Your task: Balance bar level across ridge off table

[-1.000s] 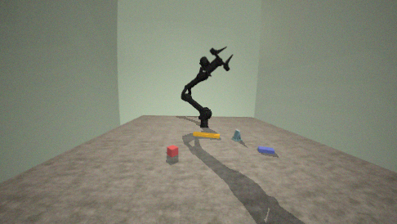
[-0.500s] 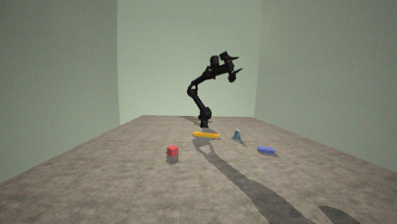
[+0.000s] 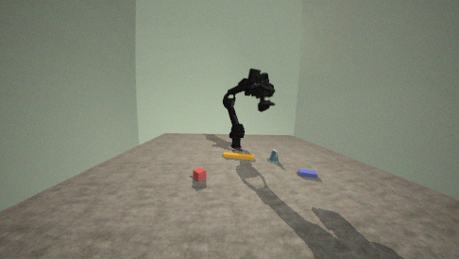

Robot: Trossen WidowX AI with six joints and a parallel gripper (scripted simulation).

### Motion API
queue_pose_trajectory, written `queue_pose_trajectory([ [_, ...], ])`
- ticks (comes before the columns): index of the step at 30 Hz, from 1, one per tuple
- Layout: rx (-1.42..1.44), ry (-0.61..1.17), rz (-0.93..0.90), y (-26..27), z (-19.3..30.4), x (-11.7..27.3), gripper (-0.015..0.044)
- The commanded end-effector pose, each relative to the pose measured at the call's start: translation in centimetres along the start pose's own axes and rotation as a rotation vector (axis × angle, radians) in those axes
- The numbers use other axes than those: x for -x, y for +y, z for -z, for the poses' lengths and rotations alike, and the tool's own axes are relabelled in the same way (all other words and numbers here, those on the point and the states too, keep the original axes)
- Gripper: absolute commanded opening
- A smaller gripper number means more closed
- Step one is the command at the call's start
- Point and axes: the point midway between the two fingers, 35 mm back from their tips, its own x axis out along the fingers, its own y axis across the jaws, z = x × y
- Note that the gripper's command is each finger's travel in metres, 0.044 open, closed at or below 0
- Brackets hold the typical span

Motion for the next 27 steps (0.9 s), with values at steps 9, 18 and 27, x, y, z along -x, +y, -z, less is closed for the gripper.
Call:
queue_pose_trajectory([
  [9, -0.012, 0.314, -0.307, 5.4, 8.8, -2.1, 0.0315],
  [18, -0.062, 0.492, -0.552, 9.6, 14.2, -1.0, 0.0315],
  [27, -0.146, 0.621, -0.810, 13.6, 18.2, 1.7, 0.0315],
])
